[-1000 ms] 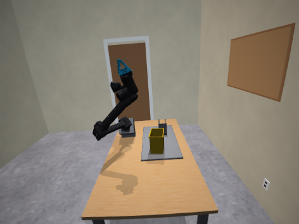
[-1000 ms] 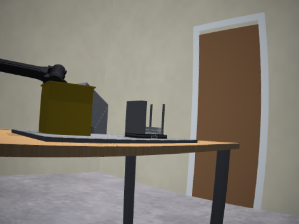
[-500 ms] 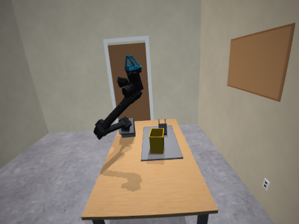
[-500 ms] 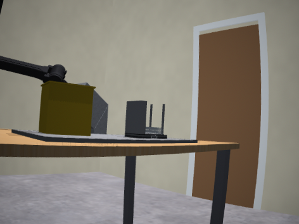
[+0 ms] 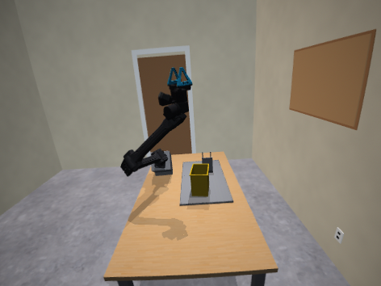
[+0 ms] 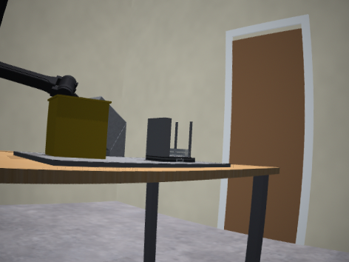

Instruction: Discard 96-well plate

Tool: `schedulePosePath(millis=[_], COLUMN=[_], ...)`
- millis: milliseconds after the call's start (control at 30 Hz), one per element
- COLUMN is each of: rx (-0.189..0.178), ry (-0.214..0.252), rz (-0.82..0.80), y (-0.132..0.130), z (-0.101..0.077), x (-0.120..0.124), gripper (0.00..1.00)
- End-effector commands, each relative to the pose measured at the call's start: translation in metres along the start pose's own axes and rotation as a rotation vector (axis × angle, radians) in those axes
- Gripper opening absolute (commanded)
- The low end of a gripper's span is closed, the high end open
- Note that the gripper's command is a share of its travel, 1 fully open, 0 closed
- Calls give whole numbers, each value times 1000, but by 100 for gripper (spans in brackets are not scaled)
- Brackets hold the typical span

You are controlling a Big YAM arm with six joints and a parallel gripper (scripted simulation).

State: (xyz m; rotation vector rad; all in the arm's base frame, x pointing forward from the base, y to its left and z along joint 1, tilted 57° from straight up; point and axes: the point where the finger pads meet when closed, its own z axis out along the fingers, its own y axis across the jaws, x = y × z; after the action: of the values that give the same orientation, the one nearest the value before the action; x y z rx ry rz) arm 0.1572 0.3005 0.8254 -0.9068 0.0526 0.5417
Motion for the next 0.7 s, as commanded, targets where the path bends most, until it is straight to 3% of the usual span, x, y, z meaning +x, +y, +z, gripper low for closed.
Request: schedulePosePath(millis=[0,200,233,300,367,467,500,667], rx=[3,0,1,12,21,21,25,26], ry=[-9,7,58,75,124,123,141,141], rz=[-23,0,31,53,84,84,73,91], y=[-1,3,9,10,12,13,13,16], z=[7,3,2,5,5,5,2,0], x=[12,42,55,39,49,53,79,103], gripper=[100,100,100,100,100,100,100,100])
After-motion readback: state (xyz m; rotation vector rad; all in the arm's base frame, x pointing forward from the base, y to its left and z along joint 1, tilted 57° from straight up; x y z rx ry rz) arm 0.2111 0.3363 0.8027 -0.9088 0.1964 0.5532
